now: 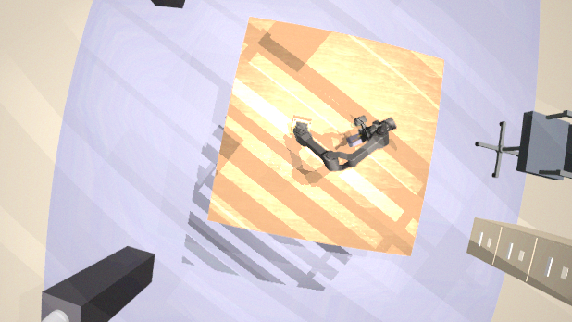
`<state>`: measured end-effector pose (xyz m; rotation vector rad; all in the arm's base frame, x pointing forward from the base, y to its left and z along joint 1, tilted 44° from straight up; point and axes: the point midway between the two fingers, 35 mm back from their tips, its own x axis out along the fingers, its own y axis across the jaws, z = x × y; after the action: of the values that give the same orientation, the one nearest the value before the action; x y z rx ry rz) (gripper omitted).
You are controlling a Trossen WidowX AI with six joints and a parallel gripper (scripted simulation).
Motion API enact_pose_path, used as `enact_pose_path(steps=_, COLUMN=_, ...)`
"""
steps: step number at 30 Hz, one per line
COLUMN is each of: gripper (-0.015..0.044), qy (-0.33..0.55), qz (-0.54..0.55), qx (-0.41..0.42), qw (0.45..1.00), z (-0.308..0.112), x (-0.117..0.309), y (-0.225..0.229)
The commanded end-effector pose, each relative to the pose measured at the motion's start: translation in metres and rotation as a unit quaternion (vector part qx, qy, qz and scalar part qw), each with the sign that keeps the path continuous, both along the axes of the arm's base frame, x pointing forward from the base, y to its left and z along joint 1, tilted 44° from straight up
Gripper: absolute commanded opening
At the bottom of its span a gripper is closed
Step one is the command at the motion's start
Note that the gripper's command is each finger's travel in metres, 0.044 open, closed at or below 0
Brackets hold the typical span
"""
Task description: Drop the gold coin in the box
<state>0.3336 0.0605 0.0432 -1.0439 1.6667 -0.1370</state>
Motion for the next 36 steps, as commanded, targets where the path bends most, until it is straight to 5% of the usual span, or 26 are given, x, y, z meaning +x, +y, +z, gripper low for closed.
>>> enact_pose_path(steps=1, gripper=0.0, qy=0.001, qz=0.002, qx=-0.002, qw=1.0, z=0.0084, x=-0.0012, y=-0.0085)
enact_pose_path(steps=36, gripper=0.0, qy=0.002, qz=0.001, qx=0.0, qw=1.0, z=0.0127, x=-0.0022, y=-0.0131)
